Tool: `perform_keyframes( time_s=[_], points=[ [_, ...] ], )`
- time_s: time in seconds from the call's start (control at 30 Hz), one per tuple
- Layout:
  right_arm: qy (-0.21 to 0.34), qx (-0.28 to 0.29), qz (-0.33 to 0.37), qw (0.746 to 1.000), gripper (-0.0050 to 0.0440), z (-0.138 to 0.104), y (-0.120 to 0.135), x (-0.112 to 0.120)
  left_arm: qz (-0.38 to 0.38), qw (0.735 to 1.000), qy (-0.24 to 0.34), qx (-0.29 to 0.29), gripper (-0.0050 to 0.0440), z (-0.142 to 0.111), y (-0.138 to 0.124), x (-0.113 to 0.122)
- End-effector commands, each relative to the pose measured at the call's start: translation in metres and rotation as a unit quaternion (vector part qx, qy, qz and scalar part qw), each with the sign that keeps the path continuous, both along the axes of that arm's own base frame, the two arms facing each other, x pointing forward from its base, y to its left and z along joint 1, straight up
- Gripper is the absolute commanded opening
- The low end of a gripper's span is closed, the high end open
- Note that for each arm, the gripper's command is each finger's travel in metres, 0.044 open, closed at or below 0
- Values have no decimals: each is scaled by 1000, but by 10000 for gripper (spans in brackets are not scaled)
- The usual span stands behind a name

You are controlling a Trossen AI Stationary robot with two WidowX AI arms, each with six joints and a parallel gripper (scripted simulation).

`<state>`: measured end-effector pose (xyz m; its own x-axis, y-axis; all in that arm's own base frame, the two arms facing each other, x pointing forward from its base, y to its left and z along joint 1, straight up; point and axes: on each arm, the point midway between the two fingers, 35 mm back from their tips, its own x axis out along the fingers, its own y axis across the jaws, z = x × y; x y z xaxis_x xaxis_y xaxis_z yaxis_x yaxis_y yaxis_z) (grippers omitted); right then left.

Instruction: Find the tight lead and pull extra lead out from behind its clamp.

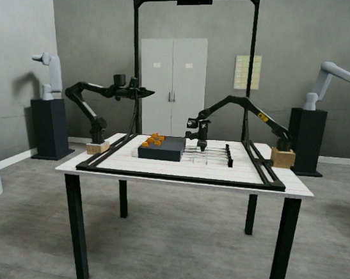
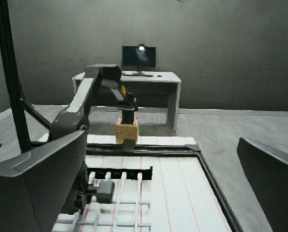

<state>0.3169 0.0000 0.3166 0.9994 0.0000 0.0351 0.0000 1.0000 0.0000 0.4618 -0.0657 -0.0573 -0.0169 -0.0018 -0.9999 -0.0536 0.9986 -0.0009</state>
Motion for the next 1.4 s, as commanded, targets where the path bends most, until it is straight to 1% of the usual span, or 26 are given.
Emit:
perform_keyframes(
  time_s=[0.0, 0.07, 0.1, 0.63, 0.67, 1.2, 1.23, 1.37],
  points=[
    [-8, 0, 0, 1000, 440, 7, 0, -1, 0, 1000, -17, -1, -50, 13, 0, 6],
    [-8, 0, 0, 1000, 440, 7, 0, -1, 0, 1000, -17, -1, -50, 13, 0, 6],
    [-8, 0, 0, 1000, 440, 7, 0, -1, 0, 1000, -17, -2, -50, 33, -1, 6],
    [-8, 0, 0, 1000, 440, 7, 0, -1, 0, 1000, -17, -2, -50, 33, -1, 6],
    [-8, 0, 0, 1000, 440, 7, 0, -1, 0, 1000, -12, -2, -50, 46, -1, 5],
    [-8, 0, 0, 1000, 440, 7, 0, -1, 0, 1000, -12, -2, -50, 46, -1, 5],
    [-8, 0, 0, 1000, 440, 7, 0, -1, 0, 1000, -3, 0, -50, 56, 0, 3],
    [-8, 0, 0, 1000, 440, 7, 0, -1, 0, 1000, -3, 0, -50, 56, 0, 3]
  ],
)
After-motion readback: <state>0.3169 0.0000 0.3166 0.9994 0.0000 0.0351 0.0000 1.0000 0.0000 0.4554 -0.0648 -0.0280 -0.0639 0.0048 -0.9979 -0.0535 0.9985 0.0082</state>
